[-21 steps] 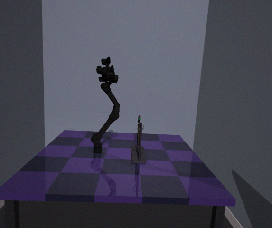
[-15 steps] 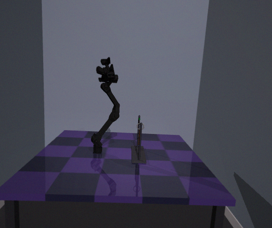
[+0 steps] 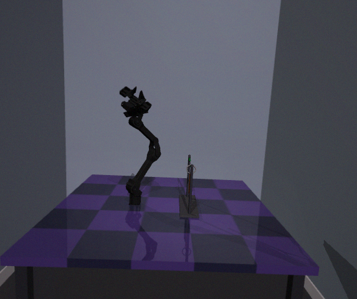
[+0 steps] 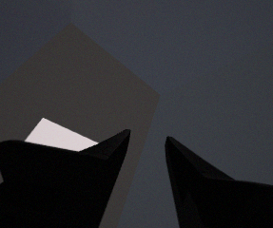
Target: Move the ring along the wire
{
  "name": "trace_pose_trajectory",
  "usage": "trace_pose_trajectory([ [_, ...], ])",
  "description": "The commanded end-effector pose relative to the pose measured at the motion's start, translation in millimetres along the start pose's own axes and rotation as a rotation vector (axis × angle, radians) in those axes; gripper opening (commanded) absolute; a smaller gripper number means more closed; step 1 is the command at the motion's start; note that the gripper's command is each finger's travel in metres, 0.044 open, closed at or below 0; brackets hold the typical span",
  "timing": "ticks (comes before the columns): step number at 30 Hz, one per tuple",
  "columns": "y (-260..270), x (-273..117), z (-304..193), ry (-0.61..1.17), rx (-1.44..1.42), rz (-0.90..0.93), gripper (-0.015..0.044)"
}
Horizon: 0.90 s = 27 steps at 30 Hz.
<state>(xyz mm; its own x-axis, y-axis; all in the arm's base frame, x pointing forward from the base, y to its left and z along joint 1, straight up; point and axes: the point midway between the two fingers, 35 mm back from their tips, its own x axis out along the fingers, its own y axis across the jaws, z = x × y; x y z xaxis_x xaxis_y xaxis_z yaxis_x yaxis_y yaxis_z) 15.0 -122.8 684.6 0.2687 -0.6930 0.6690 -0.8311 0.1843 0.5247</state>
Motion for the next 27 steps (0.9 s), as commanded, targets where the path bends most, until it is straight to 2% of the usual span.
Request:
trace_pose_trajectory([
  [1, -1, -2, 46, -0.031, 0.318, -0.041, 0.016],
  [7, -25, -6, 106, -0.099, 0.755, -0.105, 0.016],
  [15, -92, -18, 178, -0.265, 1.359, -0.204, 0.016],
  [27, -231, -64, 252, -0.715, 2.183, -0.309, 0.016],
])
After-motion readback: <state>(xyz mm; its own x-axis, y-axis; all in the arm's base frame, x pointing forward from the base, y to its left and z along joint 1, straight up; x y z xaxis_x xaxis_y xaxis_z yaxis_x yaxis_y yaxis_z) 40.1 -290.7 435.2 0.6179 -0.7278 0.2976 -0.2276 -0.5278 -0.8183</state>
